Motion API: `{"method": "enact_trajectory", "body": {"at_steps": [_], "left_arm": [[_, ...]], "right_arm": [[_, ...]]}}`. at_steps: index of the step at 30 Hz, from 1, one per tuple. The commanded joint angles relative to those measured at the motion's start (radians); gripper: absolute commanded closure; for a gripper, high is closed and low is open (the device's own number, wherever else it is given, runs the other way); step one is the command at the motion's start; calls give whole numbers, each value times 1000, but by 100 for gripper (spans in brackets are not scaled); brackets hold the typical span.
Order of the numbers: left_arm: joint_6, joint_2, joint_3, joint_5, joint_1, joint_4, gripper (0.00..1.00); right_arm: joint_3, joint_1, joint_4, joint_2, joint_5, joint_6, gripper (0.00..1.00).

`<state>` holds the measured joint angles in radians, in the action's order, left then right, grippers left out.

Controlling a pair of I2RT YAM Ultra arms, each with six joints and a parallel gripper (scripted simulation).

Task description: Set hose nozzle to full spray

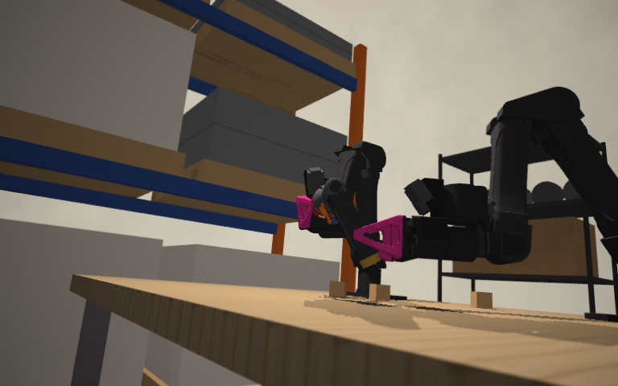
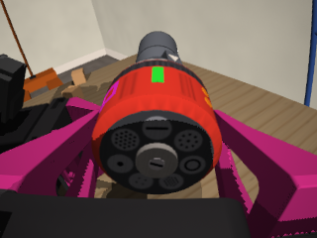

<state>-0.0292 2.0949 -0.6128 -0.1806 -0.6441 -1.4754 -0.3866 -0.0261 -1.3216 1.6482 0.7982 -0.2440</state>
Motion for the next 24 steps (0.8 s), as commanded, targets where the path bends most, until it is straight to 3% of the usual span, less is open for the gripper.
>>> {"method": "enact_trajectory", "body": {"at_steps": [1,3,5,11,18,20,24], "left_arm": [[11,-11,-44,2,-10,-95,65],[11,-11,-44,2,-10,-95,65],[11,-11,-44,2,-10,-95,65],[11,-11,-44,7,-10,-95,65],[11,-11,-44,7,-10,-95,65],[11,-11,-44,7,-10,-95,65],[11,-11,-44,8,-10,-95,65]], "right_arm": [[-46,10,-38,0,-14,172,100],[-46,10,-38,0,-14,172,100],[-47,14,-33,20,-16,342,100],[-46,3,-7,-43,-14,551,100],[-48,-3,-4,-27,-10,835,100],[-48,-3,-4,-27,-10,835,100],[-50,0,18,-38,-8,1060,100]]}}
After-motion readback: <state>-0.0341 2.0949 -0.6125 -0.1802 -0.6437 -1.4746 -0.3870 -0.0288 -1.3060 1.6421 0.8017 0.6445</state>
